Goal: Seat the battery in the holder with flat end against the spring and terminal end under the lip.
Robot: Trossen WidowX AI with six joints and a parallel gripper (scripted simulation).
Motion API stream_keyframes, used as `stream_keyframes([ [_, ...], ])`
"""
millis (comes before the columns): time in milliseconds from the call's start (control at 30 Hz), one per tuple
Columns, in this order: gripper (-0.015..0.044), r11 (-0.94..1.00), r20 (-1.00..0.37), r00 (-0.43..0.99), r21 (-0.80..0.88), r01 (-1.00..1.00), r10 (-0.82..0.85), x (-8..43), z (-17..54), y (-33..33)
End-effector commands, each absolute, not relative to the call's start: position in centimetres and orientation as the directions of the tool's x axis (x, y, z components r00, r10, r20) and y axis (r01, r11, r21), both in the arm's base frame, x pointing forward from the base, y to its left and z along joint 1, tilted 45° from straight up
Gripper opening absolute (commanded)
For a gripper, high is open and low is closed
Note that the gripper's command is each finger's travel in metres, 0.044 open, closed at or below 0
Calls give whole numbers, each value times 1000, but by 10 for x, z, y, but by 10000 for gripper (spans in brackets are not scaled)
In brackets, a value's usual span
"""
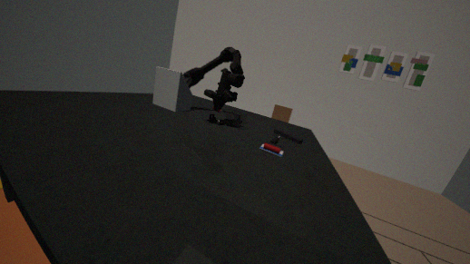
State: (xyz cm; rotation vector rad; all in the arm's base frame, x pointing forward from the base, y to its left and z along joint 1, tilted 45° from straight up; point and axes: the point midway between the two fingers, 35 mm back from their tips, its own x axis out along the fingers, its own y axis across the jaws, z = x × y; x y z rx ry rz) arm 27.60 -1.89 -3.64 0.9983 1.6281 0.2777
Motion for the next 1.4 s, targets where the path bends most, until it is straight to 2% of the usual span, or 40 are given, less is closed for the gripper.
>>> stream_keyframes([
  [0,68,610,-668,-41,651,451,743,277,-42,-12],
  [233,68,608,-629,-128,650,456,767,276,-52,0],
  [1367,68,616,-550,-284,648,449,785,284,-62,5],
])
